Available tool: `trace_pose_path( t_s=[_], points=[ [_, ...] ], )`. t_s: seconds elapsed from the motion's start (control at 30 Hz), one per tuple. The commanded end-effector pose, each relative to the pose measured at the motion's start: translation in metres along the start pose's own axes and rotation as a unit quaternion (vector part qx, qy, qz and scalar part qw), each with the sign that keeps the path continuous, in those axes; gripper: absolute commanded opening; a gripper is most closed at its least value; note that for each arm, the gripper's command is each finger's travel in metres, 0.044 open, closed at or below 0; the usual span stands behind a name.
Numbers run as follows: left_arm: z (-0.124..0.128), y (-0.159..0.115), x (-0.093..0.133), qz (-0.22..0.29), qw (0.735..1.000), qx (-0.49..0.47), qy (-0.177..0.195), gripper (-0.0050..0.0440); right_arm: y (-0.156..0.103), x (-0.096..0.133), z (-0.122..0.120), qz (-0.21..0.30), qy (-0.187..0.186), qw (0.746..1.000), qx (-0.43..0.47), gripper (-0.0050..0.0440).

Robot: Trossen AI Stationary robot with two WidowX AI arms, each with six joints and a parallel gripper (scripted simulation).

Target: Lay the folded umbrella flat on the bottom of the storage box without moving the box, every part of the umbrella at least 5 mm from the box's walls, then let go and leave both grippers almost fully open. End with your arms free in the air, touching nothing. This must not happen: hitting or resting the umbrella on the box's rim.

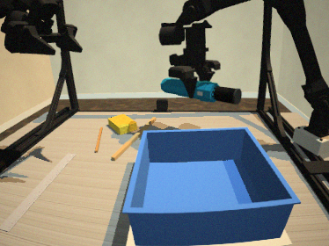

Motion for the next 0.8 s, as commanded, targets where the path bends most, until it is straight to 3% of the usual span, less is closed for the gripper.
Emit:
trace_pose_path(
  t_s=[0.0, 0.1, 0.6, 0.77],
  points=[
    [0.028, -0.01, 0.008, -0.015, 1.0, 0.005, 0.002, 0.0, 0.001, 0.001, 0.0, -0.001, 0.001, 1.0, -0.001, 0.04],
    [0.034, -0.013, 0.009, -0.015, 1.0, 0.007, 0.002, 0.0, 0.001, 0.001, 0.0, -0.001, 0.001, 1.0, -0.001, 0.04],
    [0.115, -0.067, 0.011, -0.02, 1.0, 0.014, 0.005, 0.0, 0.001, 0.001, 0.0, -0.001, 0.001, 1.0, -0.001, 0.04],
    [0.129, -0.079, 0.01, -0.019, 1.0, 0.012, 0.006, 0.0, 0.001, 0.001, 0.0, -0.001, 0.001, 1.0, -0.001, 0.04]
  ],
)
Point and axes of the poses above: on each arm, the point midway between the two fingers, 35 mm back from their tips, its own x axis back along the fingers, its own z axis across the jaws, y = z × x, the point moved 10 cm from there along x, back along the fingers
